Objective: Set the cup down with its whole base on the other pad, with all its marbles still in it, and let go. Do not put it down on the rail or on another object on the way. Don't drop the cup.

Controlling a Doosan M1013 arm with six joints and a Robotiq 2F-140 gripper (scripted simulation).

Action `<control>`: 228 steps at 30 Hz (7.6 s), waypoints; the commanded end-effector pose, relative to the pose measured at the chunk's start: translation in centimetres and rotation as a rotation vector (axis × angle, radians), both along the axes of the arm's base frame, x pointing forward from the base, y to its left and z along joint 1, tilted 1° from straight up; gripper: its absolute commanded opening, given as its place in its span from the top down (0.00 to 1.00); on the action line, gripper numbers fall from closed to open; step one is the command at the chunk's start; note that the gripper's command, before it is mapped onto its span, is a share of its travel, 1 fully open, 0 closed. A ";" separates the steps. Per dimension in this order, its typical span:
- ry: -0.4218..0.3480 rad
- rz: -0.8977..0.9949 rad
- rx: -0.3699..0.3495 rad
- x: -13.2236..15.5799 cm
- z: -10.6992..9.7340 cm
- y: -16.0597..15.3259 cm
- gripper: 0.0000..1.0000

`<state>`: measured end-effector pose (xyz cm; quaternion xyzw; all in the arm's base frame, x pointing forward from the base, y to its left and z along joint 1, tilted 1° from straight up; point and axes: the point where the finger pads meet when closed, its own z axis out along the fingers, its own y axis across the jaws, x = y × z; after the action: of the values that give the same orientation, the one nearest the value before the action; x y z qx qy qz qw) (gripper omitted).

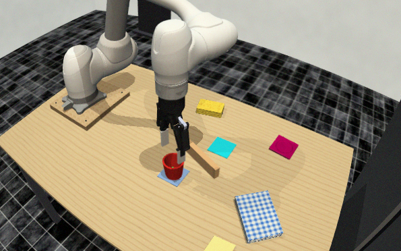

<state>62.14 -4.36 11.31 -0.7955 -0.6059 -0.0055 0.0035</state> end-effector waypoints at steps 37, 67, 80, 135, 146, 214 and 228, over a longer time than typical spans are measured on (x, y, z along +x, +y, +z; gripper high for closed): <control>0.000 0.001 0.000 0.1 -9.0 0.0 0.41; 0.000 0.001 0.000 0.1 -9.8 0.1 0.43; 0.000 0.001 0.000 0.1 -9.8 0.1 0.44; 0.000 0.001 0.000 0.1 -9.8 0.1 0.50; 0.000 0.001 0.000 0.1 -9.8 0.1 0.51; 0.000 0.001 0.000 0.1 -2.7 0.0 0.51; 0.000 0.001 0.000 0.1 -2.7 0.1 0.51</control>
<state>62.21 -4.33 8.58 -0.7954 -0.6061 -0.0056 0.0036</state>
